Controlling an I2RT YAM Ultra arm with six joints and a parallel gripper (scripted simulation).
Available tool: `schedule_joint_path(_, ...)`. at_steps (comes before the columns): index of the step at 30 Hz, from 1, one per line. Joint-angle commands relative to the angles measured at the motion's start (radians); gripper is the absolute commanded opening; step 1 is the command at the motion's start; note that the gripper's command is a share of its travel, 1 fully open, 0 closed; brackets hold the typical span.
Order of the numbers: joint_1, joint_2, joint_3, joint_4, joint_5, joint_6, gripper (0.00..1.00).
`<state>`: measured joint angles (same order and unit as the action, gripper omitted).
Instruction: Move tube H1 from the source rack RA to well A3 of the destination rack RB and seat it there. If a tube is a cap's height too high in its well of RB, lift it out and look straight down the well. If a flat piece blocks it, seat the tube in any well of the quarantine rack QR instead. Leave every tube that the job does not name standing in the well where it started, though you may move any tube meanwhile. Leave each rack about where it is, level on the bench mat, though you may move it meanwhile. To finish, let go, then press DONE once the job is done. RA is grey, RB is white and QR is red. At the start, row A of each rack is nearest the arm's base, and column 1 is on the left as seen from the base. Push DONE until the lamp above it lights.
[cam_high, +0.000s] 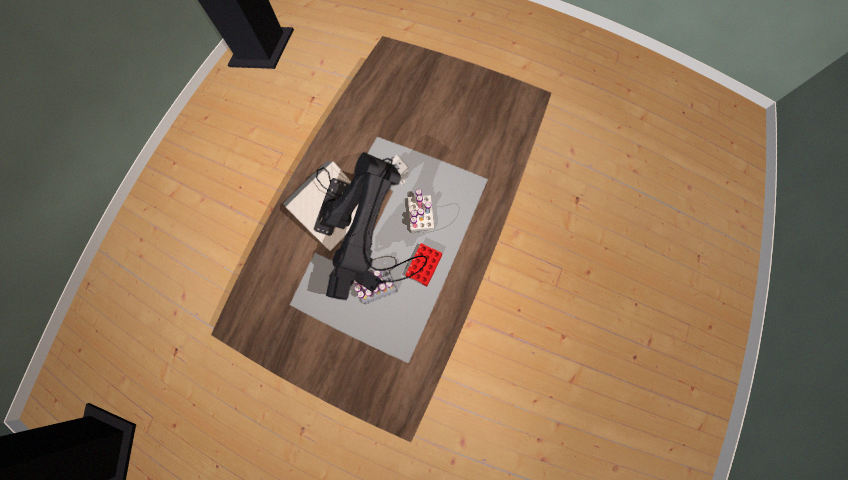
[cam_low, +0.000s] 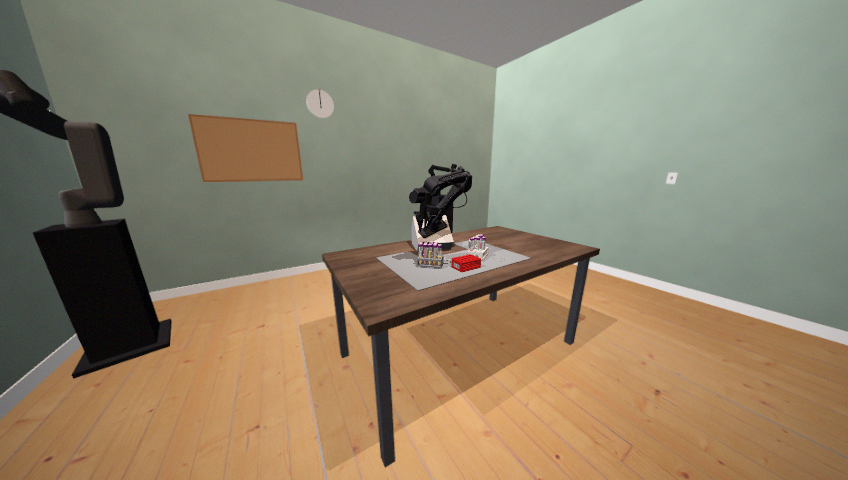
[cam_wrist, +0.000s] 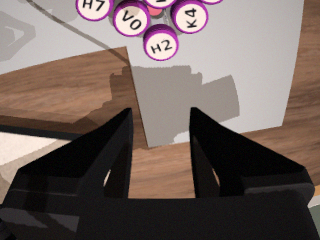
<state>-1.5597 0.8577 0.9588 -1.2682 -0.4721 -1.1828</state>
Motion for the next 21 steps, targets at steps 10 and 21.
schedule_joint_path(10, -0.125, 0.091, 0.087, -0.092, -0.159, -0.301, 0.30)
schedule_joint_path(21, -0.137, 0.093, 0.097, -0.111, -0.164, -0.319, 0.30)
